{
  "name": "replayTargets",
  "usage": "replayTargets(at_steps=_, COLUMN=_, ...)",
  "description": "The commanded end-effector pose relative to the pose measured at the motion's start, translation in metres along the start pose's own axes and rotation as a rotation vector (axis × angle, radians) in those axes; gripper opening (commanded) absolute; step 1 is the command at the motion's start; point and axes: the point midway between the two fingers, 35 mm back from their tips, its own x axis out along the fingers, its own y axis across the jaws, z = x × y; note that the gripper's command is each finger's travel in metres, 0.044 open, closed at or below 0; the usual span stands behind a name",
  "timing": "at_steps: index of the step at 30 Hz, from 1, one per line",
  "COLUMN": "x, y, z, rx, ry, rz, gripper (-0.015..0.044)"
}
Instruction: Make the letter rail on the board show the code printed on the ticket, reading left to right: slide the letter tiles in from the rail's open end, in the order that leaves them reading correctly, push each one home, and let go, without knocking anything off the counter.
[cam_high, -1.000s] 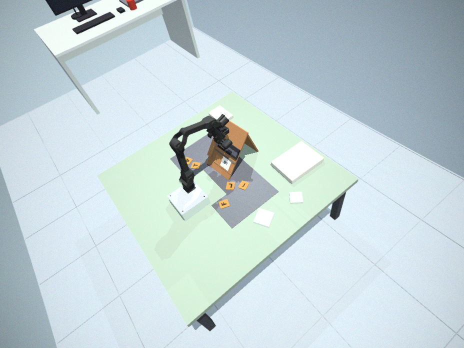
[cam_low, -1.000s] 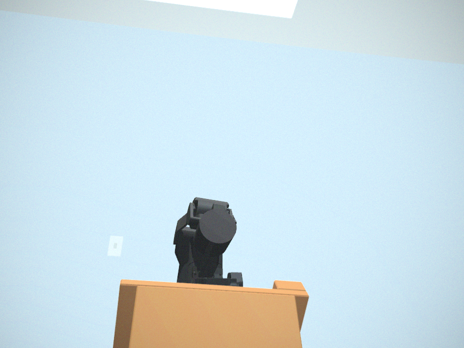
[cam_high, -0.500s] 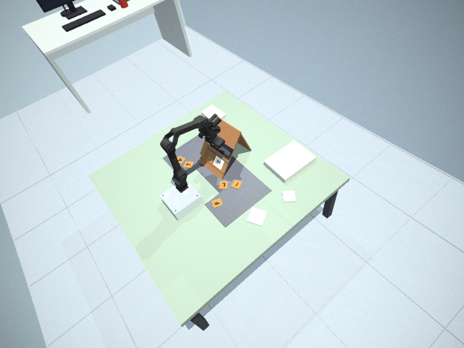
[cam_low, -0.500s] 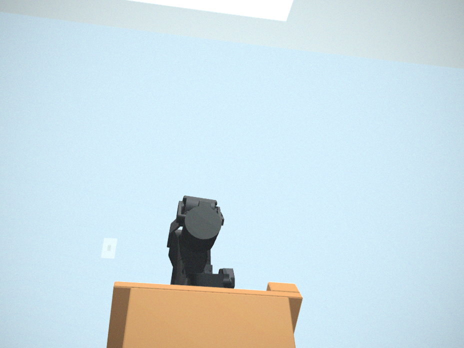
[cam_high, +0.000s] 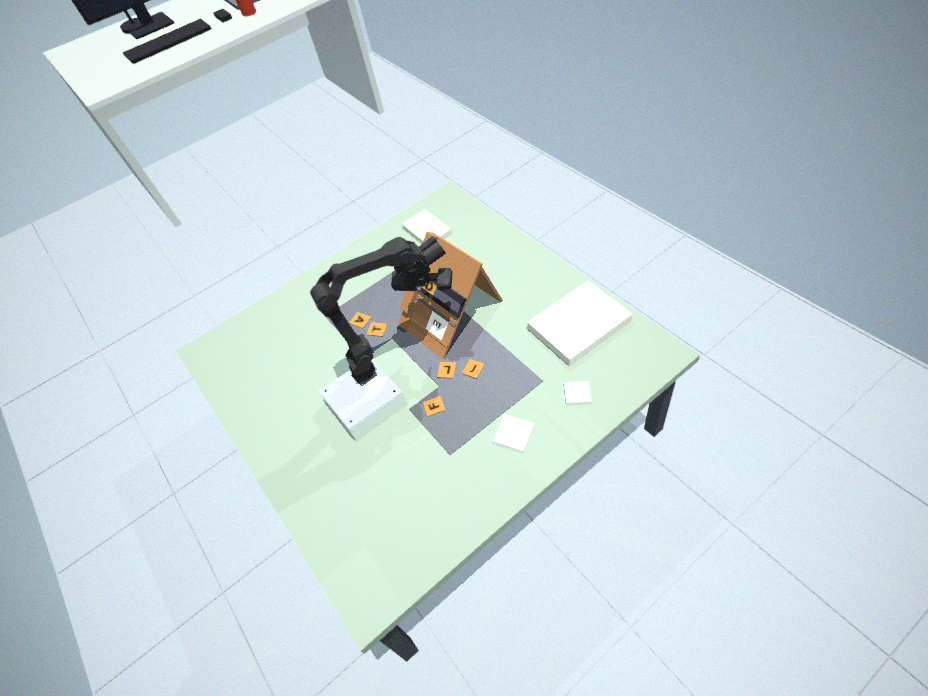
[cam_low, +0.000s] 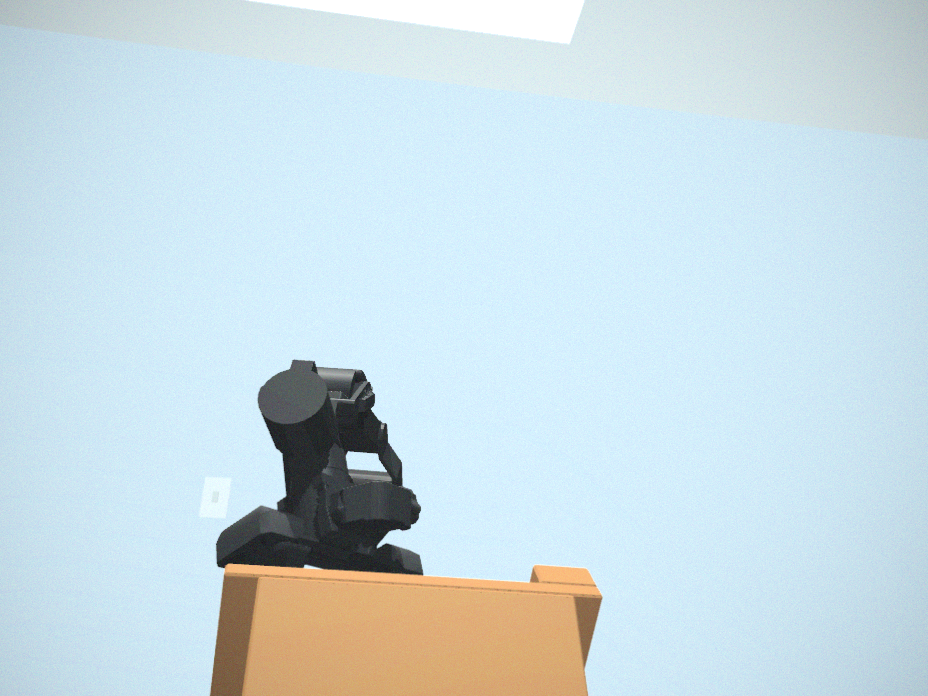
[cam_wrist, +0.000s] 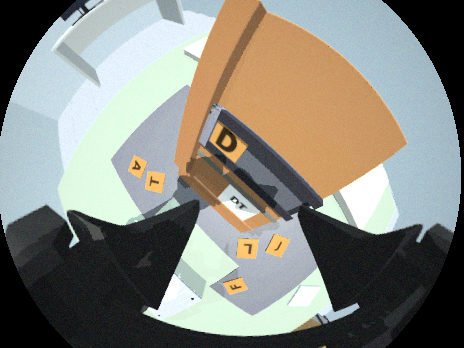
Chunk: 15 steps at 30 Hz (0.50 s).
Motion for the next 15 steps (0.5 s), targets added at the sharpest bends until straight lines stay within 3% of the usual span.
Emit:
replayTargets(at_steps=1, x=-0.065, y=0.003, z=-0.020, rx=-0.588, ry=-0.196, rz=-0.120, gripper=0.0440)
replayTargets(at_steps=9, x=-0.100, y=0.010, z=-0.028, rx=-0.910, ry=-0.251, rz=-0.269, gripper=0.0440)
replayTargets(at_steps=15, x=-0.101, y=0.011, z=-0.029, rx=-0.926, ry=-0.252, rz=-0.278, gripper=0.0440)
